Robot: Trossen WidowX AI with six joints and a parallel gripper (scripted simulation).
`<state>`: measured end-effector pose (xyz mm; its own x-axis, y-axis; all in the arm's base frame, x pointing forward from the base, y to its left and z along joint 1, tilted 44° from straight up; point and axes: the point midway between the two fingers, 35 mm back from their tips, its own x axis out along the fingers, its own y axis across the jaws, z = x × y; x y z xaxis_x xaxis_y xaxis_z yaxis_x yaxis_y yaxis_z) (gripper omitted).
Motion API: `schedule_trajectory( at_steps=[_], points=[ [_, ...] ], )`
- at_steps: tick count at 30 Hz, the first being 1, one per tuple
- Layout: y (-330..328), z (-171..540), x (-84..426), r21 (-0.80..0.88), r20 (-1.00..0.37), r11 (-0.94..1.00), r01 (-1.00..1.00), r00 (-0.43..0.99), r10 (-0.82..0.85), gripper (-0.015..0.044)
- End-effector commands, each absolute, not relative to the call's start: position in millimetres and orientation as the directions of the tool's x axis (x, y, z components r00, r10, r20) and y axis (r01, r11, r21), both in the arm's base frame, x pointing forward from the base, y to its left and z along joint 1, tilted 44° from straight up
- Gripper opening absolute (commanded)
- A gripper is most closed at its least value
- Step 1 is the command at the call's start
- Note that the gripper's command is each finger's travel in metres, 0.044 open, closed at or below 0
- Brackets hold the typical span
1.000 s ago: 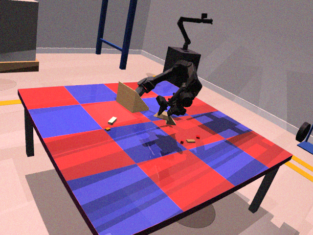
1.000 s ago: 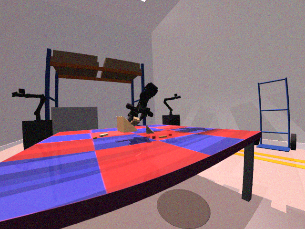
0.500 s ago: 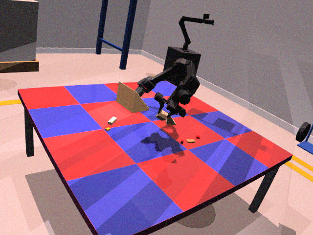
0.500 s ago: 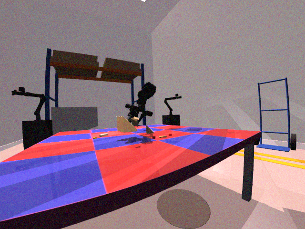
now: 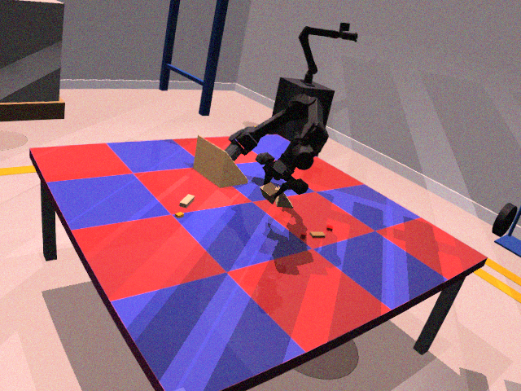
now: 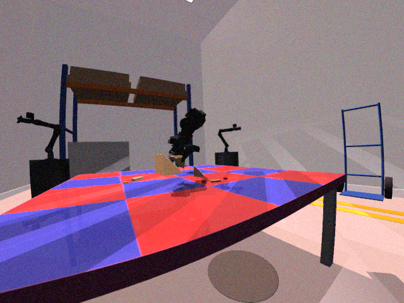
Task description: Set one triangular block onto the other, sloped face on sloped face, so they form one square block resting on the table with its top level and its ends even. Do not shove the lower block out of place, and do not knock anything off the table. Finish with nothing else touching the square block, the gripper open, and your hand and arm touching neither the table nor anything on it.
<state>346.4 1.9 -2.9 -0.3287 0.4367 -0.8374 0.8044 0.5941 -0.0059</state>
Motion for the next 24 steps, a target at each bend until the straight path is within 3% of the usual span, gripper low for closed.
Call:
schedule_trajectory(
  at_steps=[1, 12, 24],
  points=[
    [-0.5, -1.6, 346.3, -0.059, -0.835, 0.477, 0.877, -0.305, 0.457, 0.0000],
    [-1.8, -1.1, 344.8, -0.214, -0.828, 0.151, 0.965, -0.261, 0.496, 0.0000],
    [-3.4, -0.5, 343.2, -0.364, -0.819, -0.194, 0.911, -0.214, 0.532, 0.0000]
  ],
)
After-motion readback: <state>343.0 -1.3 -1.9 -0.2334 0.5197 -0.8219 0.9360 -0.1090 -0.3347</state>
